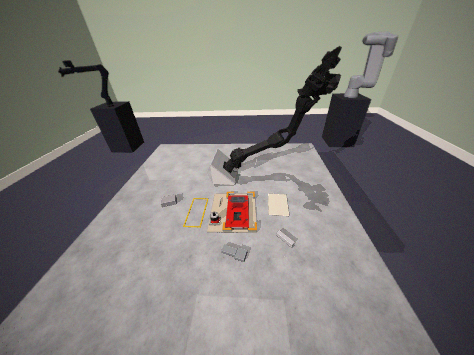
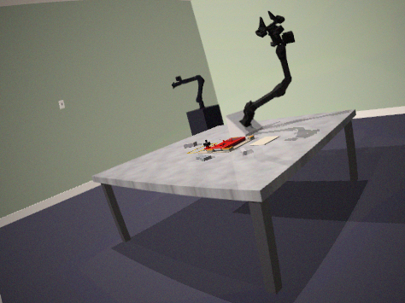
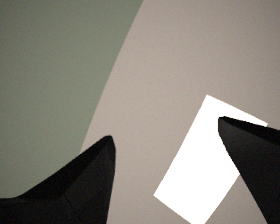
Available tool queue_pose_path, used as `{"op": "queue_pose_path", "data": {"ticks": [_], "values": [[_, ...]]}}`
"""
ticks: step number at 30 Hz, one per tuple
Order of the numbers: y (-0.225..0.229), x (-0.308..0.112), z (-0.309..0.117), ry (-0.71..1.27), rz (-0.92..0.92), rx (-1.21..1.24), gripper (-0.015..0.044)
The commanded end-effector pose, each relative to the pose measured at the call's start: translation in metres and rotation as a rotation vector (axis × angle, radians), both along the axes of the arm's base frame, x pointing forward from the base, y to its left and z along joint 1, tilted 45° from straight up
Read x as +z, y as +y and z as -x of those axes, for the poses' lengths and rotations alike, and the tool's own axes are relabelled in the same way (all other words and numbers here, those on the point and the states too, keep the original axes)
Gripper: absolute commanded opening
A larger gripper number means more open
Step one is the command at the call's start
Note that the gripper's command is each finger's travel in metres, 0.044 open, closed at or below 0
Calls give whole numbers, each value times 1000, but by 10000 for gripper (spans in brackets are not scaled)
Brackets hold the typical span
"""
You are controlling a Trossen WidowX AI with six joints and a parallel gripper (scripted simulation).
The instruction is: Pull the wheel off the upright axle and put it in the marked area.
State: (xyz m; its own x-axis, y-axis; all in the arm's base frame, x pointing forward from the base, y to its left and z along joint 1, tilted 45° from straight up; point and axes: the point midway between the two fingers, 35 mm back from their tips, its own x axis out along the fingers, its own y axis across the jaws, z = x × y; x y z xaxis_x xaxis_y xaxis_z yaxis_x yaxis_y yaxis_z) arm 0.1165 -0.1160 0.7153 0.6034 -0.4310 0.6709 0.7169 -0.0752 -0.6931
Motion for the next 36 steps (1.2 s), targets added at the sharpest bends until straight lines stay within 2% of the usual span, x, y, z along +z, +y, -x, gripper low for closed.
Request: {"op": "queue_pose_path", "data": {"ticks": [1, 10, 18, 30, 36], "values": [[-22, -14, -18, 15, -102, 66, 300], [-73, -62, -71, 63, -401, 236, 300], [-97, -115, -123, 127, -671, 387, 300], [-114, -191, -190, 217, -1007, 515, 300], [-124, -253, -226, 263, -1313, 560, 300]]}}
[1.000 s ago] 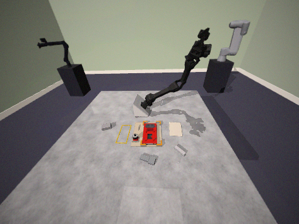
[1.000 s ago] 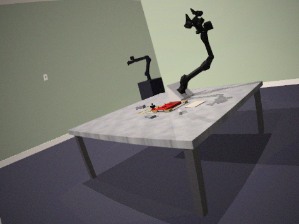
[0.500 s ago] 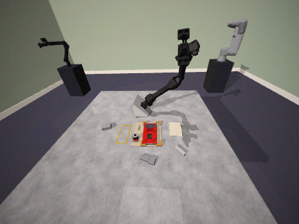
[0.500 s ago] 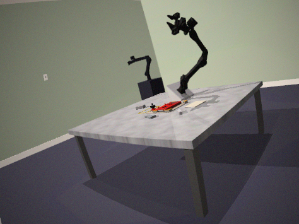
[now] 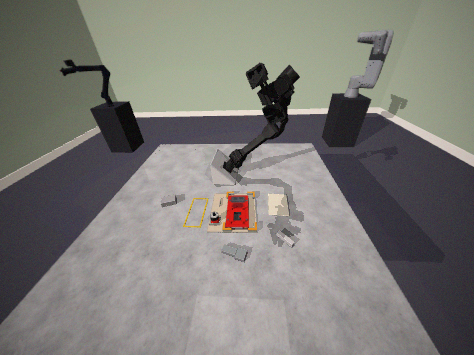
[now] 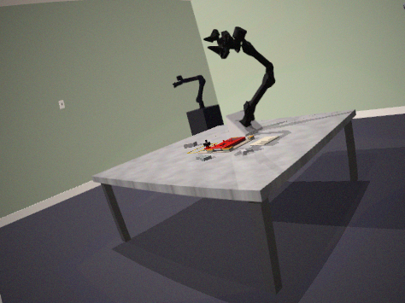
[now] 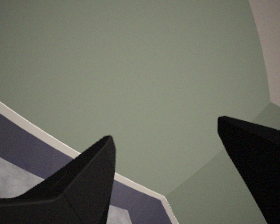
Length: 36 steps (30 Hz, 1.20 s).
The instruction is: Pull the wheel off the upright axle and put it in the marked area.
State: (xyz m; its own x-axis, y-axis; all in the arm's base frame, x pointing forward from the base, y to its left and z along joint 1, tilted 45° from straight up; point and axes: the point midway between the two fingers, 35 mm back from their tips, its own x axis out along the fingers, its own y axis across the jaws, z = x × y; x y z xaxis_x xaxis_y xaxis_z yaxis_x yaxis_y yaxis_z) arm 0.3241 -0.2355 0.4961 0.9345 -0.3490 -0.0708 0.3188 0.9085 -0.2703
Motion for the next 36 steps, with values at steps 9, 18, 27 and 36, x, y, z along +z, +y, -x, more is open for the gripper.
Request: {"op": "queue_pose_path", "data": {"ticks": [9, 18, 27, 36], "values": [[1, -140, -62, 247, -623, 57, 300], [31, -248, -85, 494, -1125, -18, 300], [81, -348, -80, 797, -1617, -253, 300], [143, -428, -52, 1157, -2030, -730, 300]]}}
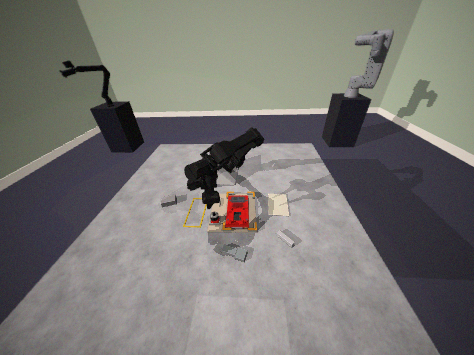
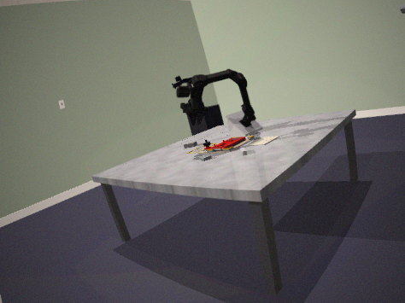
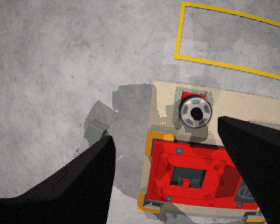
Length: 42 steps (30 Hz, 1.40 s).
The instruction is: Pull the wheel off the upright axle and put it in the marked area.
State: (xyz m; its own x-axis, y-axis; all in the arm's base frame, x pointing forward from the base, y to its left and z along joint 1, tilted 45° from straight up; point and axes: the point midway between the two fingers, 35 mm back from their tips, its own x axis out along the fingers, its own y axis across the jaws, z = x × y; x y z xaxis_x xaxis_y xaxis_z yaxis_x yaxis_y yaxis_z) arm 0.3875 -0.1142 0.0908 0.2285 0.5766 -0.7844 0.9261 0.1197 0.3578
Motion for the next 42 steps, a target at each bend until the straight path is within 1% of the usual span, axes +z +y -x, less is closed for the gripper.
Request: {"op": "queue_pose_path", "data": {"ticks": [1, 3, 15, 28, 33, 37, 42], "values": [[28, -29, 16, 258, -151, -80, 300], [34, -35, 20, 313, -178, -97, 300], [38, -35, 26, 313, -178, -97, 300], [84, -82, 24, 312, -181, -97, 300], [88, -87, 25, 312, -181, -97, 300], [87, -85, 25, 314, -177, -89, 195], [87, -85, 25, 314, -177, -89, 162]]}}
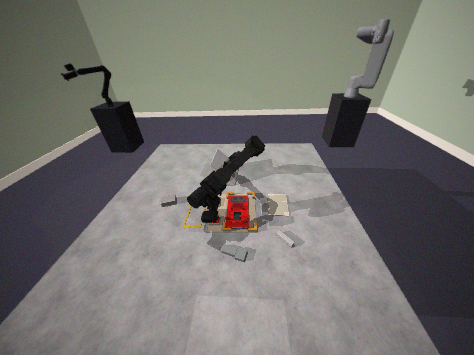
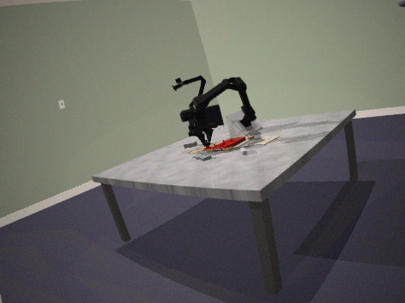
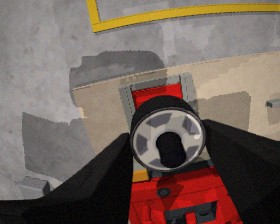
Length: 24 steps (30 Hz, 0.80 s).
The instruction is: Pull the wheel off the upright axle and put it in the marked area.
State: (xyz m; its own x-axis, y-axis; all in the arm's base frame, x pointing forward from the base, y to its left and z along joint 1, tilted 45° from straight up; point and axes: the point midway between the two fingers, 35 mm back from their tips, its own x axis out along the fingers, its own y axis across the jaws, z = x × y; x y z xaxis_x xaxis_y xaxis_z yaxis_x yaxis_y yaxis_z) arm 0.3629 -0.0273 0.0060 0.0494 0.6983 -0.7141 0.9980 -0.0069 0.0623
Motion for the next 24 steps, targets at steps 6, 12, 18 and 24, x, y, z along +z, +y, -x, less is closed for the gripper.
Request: {"op": "queue_pose_path", "data": {"ticks": [6, 12, 18, 24], "values": [[0, 0, 0, 0, 0, 2, 63], [-1, 2, 0, 0, 0, 2, 0], [-3, 3, 0, 0, 0, 1, 0], [-4, 4, 0, 0, 0, 1, 0]]}}
